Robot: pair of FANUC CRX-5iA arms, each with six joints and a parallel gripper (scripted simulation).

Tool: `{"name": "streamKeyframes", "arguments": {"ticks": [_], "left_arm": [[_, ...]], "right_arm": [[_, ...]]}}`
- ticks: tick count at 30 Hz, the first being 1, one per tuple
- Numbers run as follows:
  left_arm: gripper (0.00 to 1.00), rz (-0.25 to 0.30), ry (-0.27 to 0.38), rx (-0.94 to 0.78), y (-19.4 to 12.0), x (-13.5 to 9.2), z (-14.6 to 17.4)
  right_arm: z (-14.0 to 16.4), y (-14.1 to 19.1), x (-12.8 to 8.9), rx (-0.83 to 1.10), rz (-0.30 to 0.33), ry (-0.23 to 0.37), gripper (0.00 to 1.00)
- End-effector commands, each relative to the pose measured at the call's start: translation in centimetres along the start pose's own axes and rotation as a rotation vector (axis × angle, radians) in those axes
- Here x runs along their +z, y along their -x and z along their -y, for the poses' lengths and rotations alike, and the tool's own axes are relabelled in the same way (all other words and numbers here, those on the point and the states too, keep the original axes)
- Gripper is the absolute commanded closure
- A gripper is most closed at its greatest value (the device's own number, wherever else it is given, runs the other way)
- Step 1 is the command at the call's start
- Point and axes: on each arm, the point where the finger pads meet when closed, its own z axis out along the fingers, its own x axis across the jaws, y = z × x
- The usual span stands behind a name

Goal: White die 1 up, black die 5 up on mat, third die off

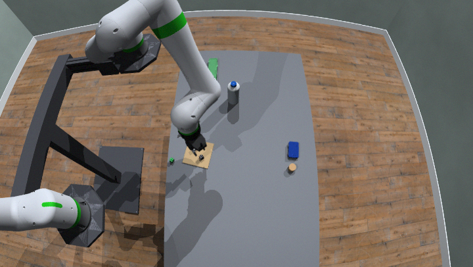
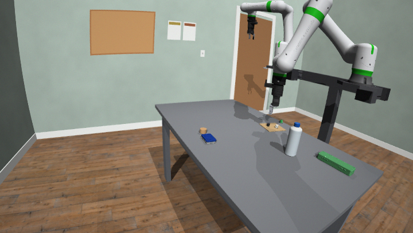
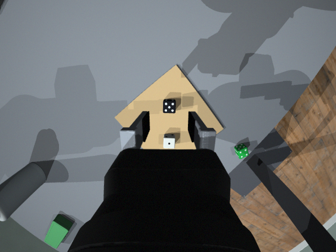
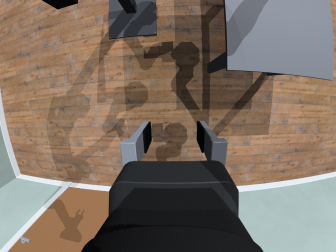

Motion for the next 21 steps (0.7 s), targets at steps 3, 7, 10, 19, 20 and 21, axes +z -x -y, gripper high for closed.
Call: {"name": "streamKeyframes", "arguments": {"ticks": [3, 7, 10, 19, 20, 21], "left_arm": [[0.00, 0.000, -0.001, 0.000, 0.01, -0.07, 0.08], [0.00, 0.000, -0.001, 0.000, 0.01, -0.07, 0.08], [0.00, 0.000, -0.001, 0.000, 0.01, -0.07, 0.08], [0.00, 0.000, -0.001, 0.000, 0.01, -0.14, 0.08], [0.00, 0.000, -0.001, 0.000, 0.01, -0.23, 0.08], [0.00, 0.000, -0.001, 0.000, 0.01, -0.37, 0.08]], "right_arm": [[-0.02, 0.02, -0.09, 0.000, 0.000, 0.002, 0.00], [-0.02, 0.02, -0.09, 0.000, 0.000, 0.002, 0.00], [-0.02, 0.02, -0.09, 0.000, 0.000, 0.002, 0.00], [-0.02, 0.02, -0.09, 0.000, 0.000, 0.002, 0.00], [-0.02, 0.02, -0.09, 0.000, 0.000, 0.002, 0.00], [-0.02, 0.02, -0.09, 0.000, 0.000, 0.002, 0.00]]}}
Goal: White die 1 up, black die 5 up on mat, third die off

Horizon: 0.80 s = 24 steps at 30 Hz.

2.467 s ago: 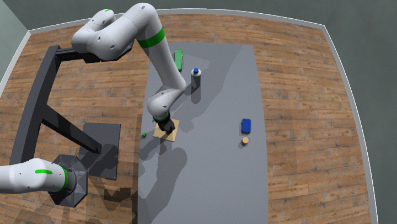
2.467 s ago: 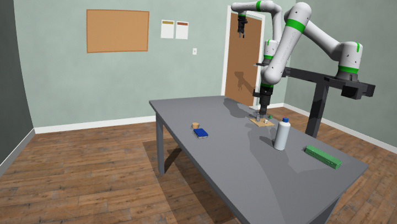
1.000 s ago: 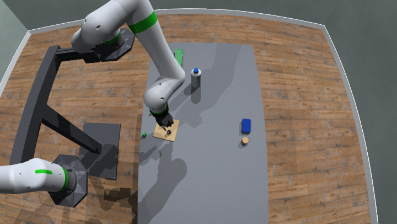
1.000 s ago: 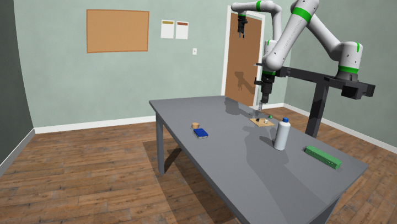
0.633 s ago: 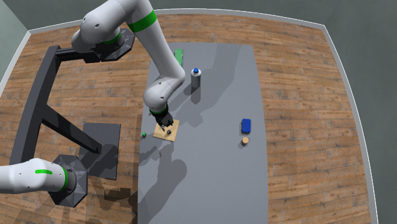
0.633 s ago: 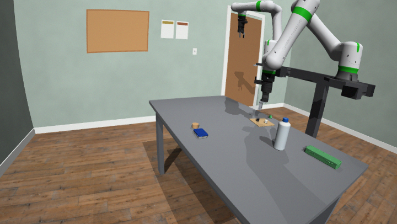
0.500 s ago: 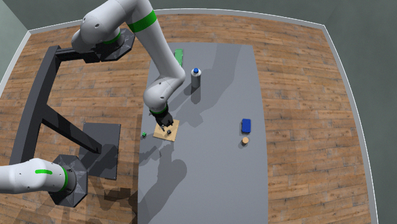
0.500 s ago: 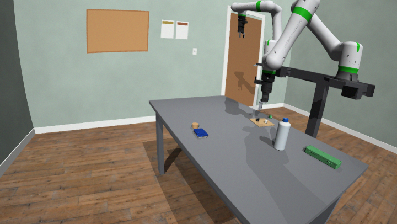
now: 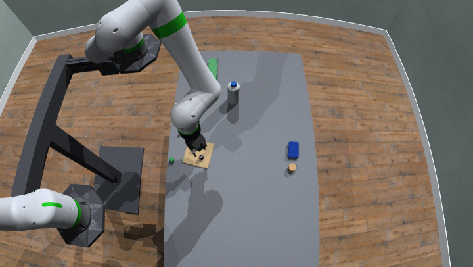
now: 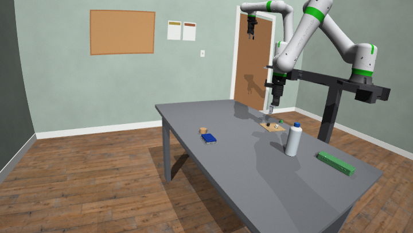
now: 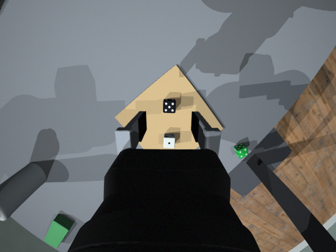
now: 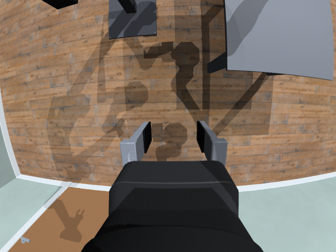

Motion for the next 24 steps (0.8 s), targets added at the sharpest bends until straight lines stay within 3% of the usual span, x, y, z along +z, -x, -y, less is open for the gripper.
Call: {"name": "streamKeyframes", "arguments": {"ticks": [1, 6, 18, 24], "left_arm": [[0.00, 0.000, -0.002, 0.000, 0.0, -0.4, 0.1], [0.00, 0.000, -0.002, 0.000, 0.0, -1.3, 0.1], [0.00, 0.000, -0.002, 0.000, 0.0, -7.2, 0.1], [0.00, 0.000, -0.002, 0.000, 0.0, -8.3, 0.1]], "right_arm": [[0.0, 0.0, -0.1, 0.000, 0.000, 0.002, 0.00], [0.0, 0.0, -0.1, 0.000, 0.000, 0.002, 0.00], [0.0, 0.0, -0.1, 0.000, 0.000, 0.002, 0.00], [0.0, 0.0, -0.1, 0.000, 0.000, 0.002, 0.00]]}}
